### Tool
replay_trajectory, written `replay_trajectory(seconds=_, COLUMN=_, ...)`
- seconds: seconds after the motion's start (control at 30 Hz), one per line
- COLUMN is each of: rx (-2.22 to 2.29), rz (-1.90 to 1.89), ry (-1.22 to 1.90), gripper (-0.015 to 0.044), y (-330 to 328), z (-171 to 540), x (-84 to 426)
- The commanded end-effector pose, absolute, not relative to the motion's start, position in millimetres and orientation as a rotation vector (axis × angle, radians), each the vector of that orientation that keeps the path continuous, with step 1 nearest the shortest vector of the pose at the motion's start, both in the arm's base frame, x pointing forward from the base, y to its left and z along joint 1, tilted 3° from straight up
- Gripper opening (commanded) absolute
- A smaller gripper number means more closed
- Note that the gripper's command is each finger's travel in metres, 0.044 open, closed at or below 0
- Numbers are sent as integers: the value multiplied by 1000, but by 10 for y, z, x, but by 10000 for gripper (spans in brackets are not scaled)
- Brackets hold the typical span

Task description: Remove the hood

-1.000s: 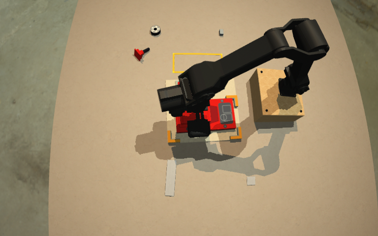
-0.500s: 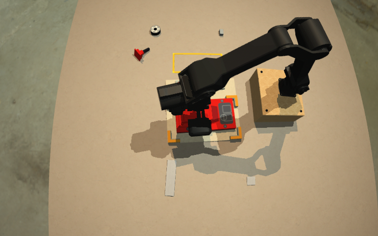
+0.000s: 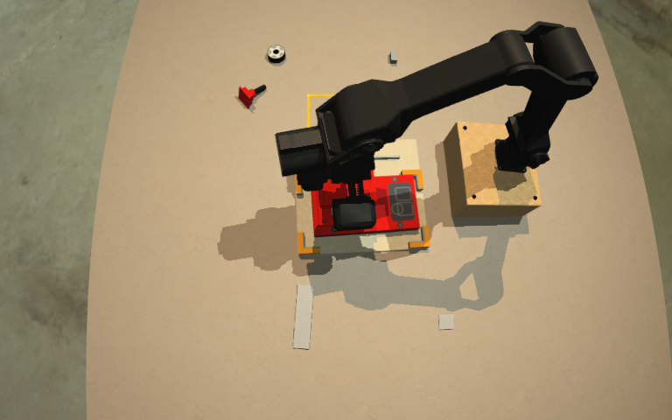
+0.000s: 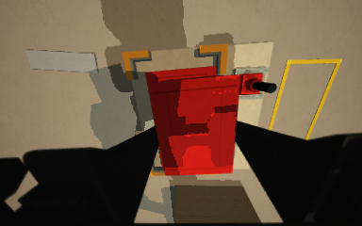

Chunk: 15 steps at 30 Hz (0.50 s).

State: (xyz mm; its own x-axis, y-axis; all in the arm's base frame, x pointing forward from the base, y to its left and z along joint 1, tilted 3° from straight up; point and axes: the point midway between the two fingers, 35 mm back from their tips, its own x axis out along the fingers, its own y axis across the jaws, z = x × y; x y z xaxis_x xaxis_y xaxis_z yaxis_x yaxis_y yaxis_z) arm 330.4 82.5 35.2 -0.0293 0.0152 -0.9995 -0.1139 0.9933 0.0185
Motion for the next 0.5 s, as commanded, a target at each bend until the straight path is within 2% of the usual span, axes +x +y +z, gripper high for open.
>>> replay_trajectory(seconds=0.0, rx=-76, rz=101, ry=1600, gripper=0, y=675, z=350, x=3327)
replay_trajectory(seconds=0.47, rx=-80, rz=101, ry=1595, gripper=0, y=151, z=367, x=3380)
